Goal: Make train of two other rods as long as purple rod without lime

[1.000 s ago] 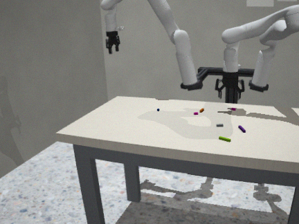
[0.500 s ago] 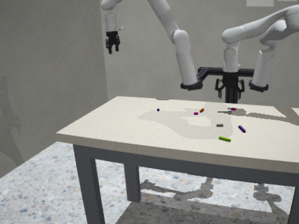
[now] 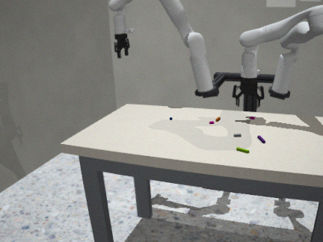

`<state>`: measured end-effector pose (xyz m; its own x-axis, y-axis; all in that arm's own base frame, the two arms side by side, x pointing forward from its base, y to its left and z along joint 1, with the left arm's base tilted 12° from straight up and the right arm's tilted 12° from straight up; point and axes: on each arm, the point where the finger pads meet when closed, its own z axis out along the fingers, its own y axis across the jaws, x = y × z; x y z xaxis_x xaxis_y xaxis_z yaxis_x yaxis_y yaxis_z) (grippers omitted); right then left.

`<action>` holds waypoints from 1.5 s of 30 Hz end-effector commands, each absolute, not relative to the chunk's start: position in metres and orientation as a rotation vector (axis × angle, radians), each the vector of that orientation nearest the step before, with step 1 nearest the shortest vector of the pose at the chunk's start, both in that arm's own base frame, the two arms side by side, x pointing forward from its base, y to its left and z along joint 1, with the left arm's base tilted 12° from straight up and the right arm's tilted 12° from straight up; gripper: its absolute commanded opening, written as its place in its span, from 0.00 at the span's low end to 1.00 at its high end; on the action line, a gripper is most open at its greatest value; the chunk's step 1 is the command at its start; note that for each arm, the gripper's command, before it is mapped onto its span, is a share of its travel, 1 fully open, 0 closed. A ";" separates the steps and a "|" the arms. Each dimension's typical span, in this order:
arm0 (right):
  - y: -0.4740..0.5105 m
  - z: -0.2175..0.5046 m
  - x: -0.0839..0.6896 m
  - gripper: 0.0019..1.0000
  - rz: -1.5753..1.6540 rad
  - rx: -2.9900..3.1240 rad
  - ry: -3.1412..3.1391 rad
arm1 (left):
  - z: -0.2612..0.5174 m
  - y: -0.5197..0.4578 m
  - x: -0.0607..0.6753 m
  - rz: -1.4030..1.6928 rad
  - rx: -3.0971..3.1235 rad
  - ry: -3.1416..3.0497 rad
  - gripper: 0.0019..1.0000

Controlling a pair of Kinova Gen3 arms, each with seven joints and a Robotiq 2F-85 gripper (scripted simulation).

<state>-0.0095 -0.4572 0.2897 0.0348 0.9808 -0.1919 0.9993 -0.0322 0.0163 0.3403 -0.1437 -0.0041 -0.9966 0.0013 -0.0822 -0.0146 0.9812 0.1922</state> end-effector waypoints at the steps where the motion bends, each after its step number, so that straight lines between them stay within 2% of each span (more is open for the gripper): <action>1: -0.458 0.291 -0.013 1.00 -0.203 2.145 2.081 | -0.002 -0.144 0.342 0.289 0.000 3.039 1.00; 21: -0.458 0.291 -0.013 1.00 -0.203 2.145 2.081 | -0.006 -0.154 0.351 0.299 -0.219 3.014 1.00; 45: -0.458 0.291 -0.013 1.00 -0.203 2.145 2.081 | -0.026 -0.221 0.382 0.285 -1.249 2.658 1.00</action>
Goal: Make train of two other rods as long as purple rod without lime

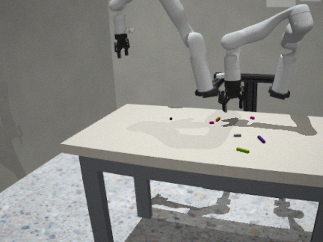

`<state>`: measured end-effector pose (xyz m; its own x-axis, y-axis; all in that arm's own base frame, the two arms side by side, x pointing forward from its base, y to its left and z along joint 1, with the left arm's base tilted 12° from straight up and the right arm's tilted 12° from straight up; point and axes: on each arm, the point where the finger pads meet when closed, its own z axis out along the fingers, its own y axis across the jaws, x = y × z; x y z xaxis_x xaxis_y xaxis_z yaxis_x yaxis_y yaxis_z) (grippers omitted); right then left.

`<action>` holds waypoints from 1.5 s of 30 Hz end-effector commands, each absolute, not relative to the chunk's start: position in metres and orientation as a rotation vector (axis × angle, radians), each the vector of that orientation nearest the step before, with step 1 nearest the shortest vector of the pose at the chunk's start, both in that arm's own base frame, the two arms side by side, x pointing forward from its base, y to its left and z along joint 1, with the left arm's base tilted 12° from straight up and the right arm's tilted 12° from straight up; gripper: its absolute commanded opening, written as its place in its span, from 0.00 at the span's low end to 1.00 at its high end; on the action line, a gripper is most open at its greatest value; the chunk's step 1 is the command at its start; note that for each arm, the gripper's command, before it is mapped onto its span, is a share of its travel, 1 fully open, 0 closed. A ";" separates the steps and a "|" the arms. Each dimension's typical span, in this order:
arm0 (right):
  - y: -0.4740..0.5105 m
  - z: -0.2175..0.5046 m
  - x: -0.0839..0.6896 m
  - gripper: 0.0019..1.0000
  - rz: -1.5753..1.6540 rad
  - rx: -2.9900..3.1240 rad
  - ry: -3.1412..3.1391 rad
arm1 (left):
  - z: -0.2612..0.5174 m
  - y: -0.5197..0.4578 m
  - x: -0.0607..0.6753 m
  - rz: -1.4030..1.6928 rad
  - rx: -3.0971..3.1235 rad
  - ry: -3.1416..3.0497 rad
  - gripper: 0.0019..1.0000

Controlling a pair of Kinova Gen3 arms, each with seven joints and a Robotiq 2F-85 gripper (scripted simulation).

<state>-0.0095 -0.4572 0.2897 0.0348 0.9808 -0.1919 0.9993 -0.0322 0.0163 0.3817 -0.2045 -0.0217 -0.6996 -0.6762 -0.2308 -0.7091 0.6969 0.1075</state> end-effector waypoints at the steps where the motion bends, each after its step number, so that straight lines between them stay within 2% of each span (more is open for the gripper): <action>1: -0.458 0.291 -0.013 1.00 -0.203 2.145 2.081 | -0.027 -0.226 0.383 0.280 -1.304 2.627 1.00; 25: -0.458 0.291 -0.013 1.00 -0.203 2.145 2.081 | -0.051 -0.357 0.379 0.105 -2.298 1.754 1.00; 45: -0.458 0.291 -0.013 1.00 -0.203 2.145 2.081 | -0.061 -0.435 0.353 0.005 -2.627 1.282 1.00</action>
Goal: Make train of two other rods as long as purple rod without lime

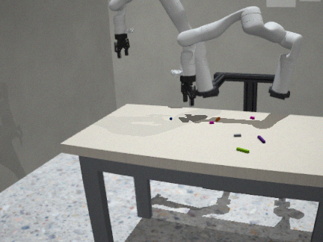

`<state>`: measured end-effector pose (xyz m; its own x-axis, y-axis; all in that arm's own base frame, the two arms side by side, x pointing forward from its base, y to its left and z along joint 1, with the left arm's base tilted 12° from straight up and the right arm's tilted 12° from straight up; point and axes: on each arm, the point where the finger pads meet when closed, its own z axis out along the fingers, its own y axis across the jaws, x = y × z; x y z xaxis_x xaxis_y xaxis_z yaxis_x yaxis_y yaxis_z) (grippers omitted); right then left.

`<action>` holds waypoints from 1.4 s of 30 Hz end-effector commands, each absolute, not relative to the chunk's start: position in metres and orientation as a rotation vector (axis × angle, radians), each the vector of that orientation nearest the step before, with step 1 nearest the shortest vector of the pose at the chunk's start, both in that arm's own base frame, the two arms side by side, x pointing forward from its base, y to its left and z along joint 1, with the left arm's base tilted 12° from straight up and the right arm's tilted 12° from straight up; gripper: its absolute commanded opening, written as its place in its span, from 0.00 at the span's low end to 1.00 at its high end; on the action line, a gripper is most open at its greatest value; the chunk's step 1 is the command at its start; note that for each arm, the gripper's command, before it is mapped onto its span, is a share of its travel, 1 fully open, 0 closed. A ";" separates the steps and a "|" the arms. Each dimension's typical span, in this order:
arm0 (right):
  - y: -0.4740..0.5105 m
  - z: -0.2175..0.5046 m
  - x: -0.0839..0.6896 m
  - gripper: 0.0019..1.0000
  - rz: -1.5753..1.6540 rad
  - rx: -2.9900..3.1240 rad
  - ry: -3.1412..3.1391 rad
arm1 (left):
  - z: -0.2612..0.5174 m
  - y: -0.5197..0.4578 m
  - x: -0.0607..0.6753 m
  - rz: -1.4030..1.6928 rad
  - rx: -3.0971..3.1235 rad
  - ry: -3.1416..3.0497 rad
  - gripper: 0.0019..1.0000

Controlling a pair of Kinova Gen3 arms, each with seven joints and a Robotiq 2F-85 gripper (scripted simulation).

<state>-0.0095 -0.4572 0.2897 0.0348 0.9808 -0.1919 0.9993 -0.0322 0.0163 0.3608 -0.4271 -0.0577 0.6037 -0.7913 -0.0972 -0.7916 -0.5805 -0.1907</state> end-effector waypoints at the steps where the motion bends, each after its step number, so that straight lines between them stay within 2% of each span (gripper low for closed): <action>1: -0.458 0.291 -0.013 1.00 -0.203 2.145 2.081 | -0.061 -0.438 0.352 0.001 -2.638 1.263 1.00; 42: -0.458 0.291 -0.013 1.00 -0.203 2.145 2.081 | -0.063 -0.459 0.342 -0.021 -2.710 1.139 1.00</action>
